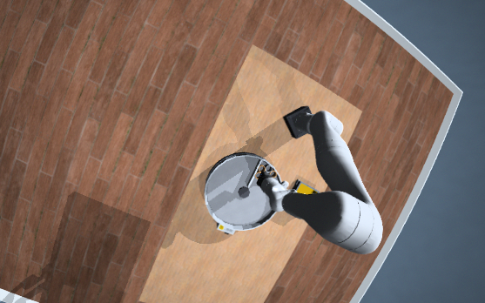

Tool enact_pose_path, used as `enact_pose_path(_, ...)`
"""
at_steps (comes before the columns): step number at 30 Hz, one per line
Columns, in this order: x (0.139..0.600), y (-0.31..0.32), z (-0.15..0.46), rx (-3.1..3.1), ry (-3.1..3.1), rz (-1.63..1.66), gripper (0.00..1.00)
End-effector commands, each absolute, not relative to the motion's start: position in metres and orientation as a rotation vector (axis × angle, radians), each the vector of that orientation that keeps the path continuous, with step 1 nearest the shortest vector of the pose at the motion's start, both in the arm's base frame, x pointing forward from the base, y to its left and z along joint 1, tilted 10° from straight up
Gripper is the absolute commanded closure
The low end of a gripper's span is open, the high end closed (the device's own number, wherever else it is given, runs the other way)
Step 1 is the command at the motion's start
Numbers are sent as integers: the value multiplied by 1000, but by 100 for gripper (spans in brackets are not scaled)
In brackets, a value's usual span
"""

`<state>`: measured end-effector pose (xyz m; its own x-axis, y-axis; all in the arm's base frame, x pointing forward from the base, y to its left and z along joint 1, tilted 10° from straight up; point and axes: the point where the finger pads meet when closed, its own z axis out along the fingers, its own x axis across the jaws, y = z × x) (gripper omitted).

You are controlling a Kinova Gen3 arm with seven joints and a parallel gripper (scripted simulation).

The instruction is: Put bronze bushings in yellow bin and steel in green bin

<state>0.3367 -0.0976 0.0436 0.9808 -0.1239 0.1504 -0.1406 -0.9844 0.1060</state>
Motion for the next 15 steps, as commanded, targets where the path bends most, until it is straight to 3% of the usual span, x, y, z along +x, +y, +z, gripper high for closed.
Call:
enact_pose_path(1,337,-97,45,3010,-202,218,100)
enact_pose_path(15,336,-97,50,3011,-201,211,100)
